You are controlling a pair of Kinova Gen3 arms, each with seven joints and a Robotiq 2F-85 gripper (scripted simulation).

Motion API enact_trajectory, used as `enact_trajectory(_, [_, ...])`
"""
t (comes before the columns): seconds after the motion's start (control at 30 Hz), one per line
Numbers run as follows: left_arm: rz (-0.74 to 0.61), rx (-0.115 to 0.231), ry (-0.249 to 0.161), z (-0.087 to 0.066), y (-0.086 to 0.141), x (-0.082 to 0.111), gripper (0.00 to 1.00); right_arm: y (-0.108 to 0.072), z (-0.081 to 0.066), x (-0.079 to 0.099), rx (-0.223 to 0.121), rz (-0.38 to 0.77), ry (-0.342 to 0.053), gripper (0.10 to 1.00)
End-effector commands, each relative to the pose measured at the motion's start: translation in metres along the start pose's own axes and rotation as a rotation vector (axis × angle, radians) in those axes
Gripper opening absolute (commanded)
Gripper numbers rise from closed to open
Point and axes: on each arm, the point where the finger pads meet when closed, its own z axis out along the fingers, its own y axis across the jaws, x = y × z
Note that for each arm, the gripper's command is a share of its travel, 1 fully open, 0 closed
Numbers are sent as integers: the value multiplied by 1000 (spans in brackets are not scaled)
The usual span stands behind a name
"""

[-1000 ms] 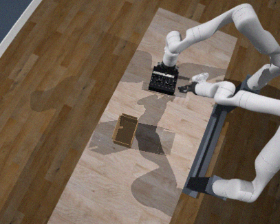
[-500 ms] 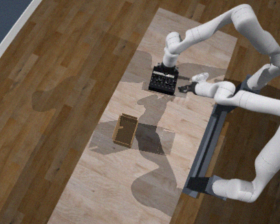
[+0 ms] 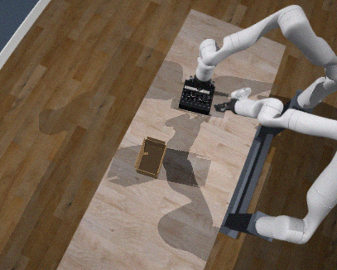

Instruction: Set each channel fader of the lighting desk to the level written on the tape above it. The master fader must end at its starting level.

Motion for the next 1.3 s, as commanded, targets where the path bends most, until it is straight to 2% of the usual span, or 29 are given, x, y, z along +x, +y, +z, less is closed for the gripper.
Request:
enact_trajectory(0.0, [-1,0,2,-1,0,1,1000,-1,-1,0,2,0,-1,99])
enact_trajectory(1.27, [-1,0,2,-1,0,1,1000,-1,2,0,2,0,0,99])
